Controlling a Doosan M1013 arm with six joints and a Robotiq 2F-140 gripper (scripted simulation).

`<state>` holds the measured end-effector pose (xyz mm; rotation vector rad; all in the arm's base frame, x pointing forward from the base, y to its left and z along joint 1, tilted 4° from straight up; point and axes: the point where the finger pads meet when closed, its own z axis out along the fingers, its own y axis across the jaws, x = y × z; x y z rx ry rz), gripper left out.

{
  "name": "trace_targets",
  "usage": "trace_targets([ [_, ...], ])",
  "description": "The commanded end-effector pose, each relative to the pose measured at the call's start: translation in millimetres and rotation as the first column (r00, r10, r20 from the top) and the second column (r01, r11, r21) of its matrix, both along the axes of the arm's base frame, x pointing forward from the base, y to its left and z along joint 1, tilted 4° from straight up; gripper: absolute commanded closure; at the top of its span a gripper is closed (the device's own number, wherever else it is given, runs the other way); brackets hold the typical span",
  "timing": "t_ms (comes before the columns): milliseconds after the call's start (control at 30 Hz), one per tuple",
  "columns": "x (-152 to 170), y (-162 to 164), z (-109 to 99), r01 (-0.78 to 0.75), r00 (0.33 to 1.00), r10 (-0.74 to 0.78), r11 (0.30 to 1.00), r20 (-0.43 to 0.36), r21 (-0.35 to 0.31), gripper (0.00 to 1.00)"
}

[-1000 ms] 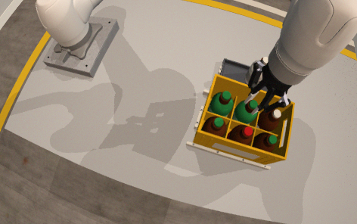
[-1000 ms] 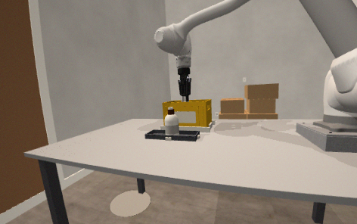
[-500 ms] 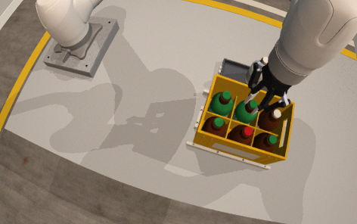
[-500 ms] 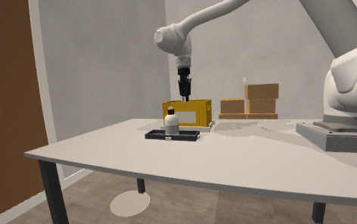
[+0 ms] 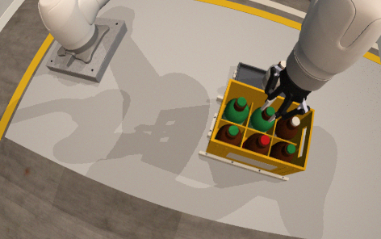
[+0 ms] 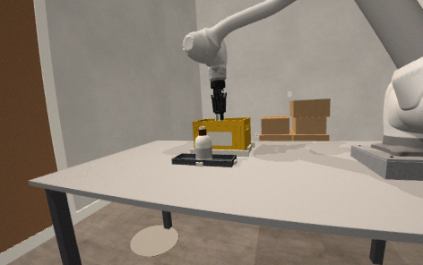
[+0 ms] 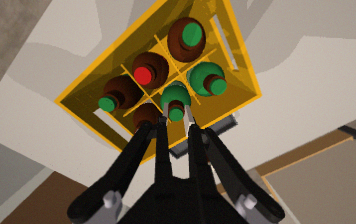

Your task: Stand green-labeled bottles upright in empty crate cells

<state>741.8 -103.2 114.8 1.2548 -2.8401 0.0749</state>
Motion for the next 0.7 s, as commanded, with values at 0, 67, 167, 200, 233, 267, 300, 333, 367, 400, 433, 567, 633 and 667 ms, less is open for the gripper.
trace_targets([
  [0, -0.9, -3.1, -3.6, -0.004, 1.000, 0.004, 1.000, -0.004, -0.003, 1.00],
  [67, -0.9, -3.1, -3.6, -0.004, 1.000, 0.004, 1.000, -0.004, -0.003, 1.00],
  [167, -0.9, -3.1, -3.6, -0.004, 1.000, 0.004, 1.000, -0.004, -0.003, 1.00],
  [200, -0.9, -3.1, -3.6, -0.004, 1.000, 0.004, 1.000, -0.004, -0.003, 1.00],
  [233, -0.9, -3.1, -3.6, -0.004, 1.000, 0.004, 1.000, -0.004, -0.003, 1.00],
  [267, -0.9, -3.1, -3.6, -0.004, 1.000, 0.004, 1.000, -0.004, -0.003, 1.00],
  [300, -0.9, -3.1, -3.6, -0.004, 1.000, 0.004, 1.000, -0.004, -0.003, 1.00],
  [333, -0.9, -3.1, -3.6, -0.004, 1.000, 0.004, 1.000, -0.004, -0.003, 1.00],
  [367, -0.9, -3.1, -3.6, -0.004, 1.000, 0.004, 1.000, -0.004, -0.003, 0.62],
  [400, -0.9, -3.1, -3.6, -0.004, 1.000, 0.004, 1.000, -0.004, -0.003, 0.62],
  [433, -0.9, -3.1, -3.6, -0.004, 1.000, 0.004, 1.000, -0.004, -0.003, 0.62],
  [567, -0.9, -3.1, -3.6, -0.004, 1.000, 0.004, 1.000, -0.004, -0.003, 0.62],
  [633, -0.9, -3.1, -3.6, -0.004, 1.000, 0.004, 1.000, -0.004, -0.003, 0.62],
  [667, -0.9, -3.1, -3.6, -0.004, 1.000, 0.004, 1.000, -0.004, -0.003, 0.62],
])
